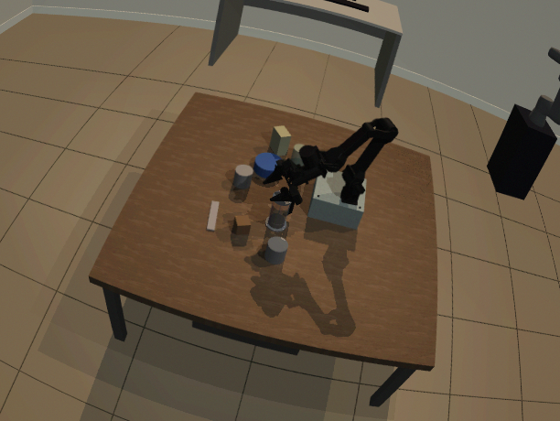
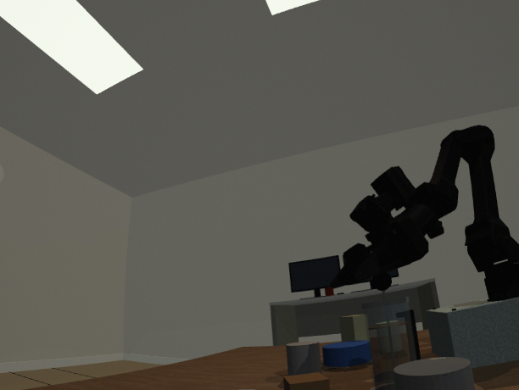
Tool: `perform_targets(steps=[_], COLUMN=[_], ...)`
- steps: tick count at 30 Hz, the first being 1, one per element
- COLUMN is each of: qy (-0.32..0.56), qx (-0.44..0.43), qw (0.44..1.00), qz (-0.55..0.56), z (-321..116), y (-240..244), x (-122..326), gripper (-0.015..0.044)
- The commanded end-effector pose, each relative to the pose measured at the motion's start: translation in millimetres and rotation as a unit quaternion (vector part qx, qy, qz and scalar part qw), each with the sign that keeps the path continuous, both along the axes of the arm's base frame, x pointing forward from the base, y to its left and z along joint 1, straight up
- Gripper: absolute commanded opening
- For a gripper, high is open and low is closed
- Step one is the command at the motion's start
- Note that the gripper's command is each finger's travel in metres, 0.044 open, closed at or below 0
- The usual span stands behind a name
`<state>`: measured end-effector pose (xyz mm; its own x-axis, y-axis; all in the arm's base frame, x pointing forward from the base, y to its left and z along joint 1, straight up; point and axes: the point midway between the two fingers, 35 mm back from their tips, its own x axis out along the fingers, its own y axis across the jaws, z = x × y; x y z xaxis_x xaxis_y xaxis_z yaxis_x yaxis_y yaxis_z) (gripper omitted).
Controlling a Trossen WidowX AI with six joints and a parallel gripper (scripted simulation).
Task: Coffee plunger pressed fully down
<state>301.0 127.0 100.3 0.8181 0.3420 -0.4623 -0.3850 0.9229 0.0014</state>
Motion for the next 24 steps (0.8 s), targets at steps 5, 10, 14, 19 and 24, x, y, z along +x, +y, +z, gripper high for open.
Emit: perform_targets(steps=[5, 10, 14, 19, 24], qy=[-0.013, -0.013, -0.006, 0.006, 0.01], qx=[0.006, 0.013, 0.007, -0.003, -0.006], qw=[1.0, 1.0, 1.0, 1.0, 1.0], qz=[-0.005, -0.004, -0.002, 0.001, 0.002], z=[10, 20, 40, 70, 75], y=[-1, -1, -6, -19, -24], x=[4, 1, -12, -46, -58], gripper=[0.044, 0.044, 0.044, 0.044, 0.044])
